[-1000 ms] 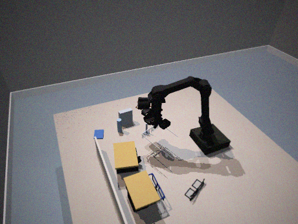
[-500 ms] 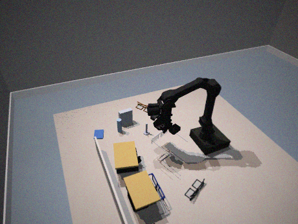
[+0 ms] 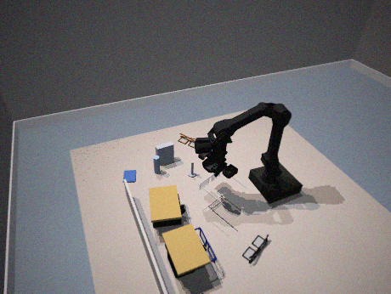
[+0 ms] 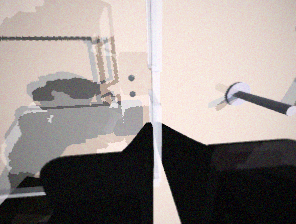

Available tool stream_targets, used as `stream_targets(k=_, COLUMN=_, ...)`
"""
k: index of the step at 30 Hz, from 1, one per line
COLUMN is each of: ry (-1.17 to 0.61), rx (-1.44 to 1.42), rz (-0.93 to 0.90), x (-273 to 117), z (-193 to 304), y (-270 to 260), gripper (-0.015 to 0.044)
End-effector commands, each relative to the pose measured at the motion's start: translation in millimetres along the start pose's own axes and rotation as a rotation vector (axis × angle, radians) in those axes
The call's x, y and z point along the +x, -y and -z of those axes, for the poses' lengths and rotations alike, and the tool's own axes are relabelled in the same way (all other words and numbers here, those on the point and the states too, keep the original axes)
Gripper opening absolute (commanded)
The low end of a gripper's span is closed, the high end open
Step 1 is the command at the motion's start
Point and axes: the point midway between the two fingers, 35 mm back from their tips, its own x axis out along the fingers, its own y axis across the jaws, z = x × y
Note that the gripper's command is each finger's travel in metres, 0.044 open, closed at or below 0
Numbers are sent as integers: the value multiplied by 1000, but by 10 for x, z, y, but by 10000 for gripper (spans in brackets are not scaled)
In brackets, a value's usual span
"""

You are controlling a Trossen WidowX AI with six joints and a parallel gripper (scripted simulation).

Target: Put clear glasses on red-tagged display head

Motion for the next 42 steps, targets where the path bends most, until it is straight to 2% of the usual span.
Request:
stream_targets(k=1, ry=-3, rx=4, rz=-8, x=67, z=1, y=-12, gripper=0)
stream_targets(k=42, ry=-3, rx=4, rz=-8, x=479, z=-21, y=0, gripper=0)
